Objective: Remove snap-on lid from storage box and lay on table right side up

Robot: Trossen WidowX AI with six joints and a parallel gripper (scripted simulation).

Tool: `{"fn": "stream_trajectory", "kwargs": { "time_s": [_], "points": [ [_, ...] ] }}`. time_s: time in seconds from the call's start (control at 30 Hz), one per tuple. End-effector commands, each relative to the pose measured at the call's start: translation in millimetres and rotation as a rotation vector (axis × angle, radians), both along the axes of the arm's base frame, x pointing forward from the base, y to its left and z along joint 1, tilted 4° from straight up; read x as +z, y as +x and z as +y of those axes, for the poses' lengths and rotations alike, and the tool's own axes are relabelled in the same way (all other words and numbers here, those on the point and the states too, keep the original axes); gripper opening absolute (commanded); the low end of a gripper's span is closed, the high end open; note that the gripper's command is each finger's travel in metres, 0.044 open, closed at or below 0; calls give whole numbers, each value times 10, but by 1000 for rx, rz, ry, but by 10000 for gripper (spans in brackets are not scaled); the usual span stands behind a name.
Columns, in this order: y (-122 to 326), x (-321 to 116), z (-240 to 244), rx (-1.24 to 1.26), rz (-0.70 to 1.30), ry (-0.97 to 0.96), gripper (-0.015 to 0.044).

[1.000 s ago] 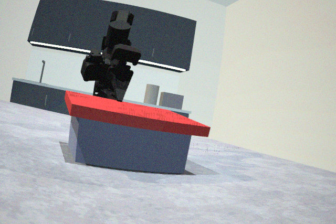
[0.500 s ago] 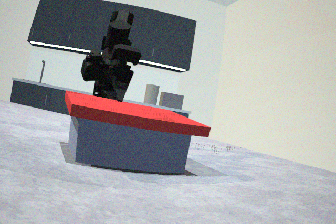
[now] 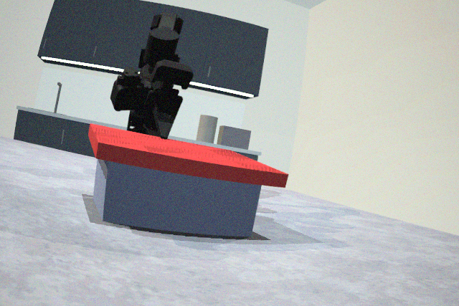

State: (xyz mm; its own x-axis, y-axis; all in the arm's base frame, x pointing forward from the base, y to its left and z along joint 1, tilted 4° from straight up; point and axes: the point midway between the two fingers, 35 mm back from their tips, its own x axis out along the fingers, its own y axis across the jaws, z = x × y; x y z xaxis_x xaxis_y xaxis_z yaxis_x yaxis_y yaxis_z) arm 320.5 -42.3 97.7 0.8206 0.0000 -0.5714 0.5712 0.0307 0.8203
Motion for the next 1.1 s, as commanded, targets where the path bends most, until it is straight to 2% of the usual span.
{"fn": "stream_trajectory", "kwargs": {
  "time_s": [0.0, 1.07],
  "points": [
    [11, -1, 0, -2, 1, 1, 0],
    [27, 418, 10, -2, -1, 2, 0]
  ]
}}
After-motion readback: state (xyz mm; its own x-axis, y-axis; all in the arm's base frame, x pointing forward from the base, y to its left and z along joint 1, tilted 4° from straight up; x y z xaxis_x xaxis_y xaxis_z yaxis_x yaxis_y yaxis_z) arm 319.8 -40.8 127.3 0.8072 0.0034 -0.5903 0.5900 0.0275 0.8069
